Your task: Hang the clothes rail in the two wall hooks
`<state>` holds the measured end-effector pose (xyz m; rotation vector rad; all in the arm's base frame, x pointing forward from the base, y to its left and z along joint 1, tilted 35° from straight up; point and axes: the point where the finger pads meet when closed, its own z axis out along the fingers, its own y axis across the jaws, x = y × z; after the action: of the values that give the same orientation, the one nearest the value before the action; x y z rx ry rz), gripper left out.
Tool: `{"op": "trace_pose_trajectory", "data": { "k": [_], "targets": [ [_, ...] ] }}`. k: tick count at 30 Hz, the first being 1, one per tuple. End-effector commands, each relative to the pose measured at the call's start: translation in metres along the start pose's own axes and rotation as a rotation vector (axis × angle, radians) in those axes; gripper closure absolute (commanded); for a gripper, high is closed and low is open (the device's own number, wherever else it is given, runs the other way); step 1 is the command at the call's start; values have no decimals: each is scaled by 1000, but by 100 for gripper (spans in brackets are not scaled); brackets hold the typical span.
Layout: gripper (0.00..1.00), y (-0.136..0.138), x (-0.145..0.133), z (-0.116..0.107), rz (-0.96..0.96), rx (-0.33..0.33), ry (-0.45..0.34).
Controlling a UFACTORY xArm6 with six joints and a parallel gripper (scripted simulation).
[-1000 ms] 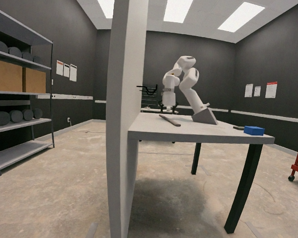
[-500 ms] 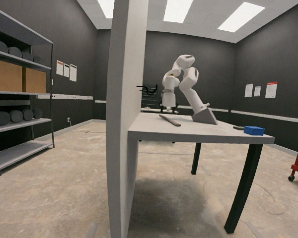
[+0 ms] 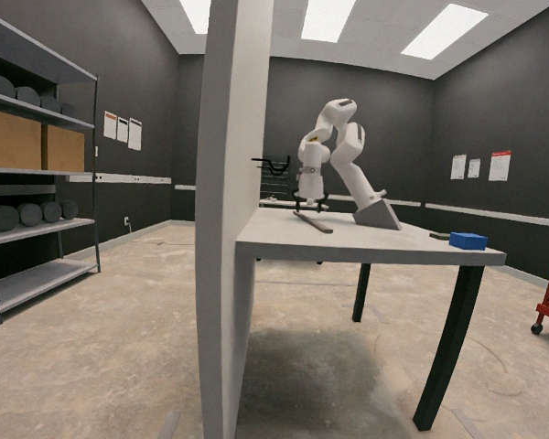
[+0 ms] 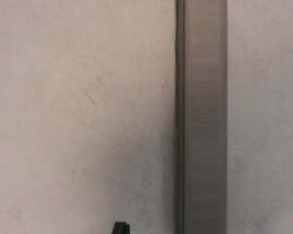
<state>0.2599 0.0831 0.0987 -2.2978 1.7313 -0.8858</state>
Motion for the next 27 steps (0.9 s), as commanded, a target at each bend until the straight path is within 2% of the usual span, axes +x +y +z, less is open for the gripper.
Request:
{"op": "trace_pose_trajectory", "data": {
  "k": [1, 27],
  "targets": [
    [0, -1, 0, 2, 1, 2, -1],
    [0, -1, 0, 18, 1, 2, 0]
  ]
}}
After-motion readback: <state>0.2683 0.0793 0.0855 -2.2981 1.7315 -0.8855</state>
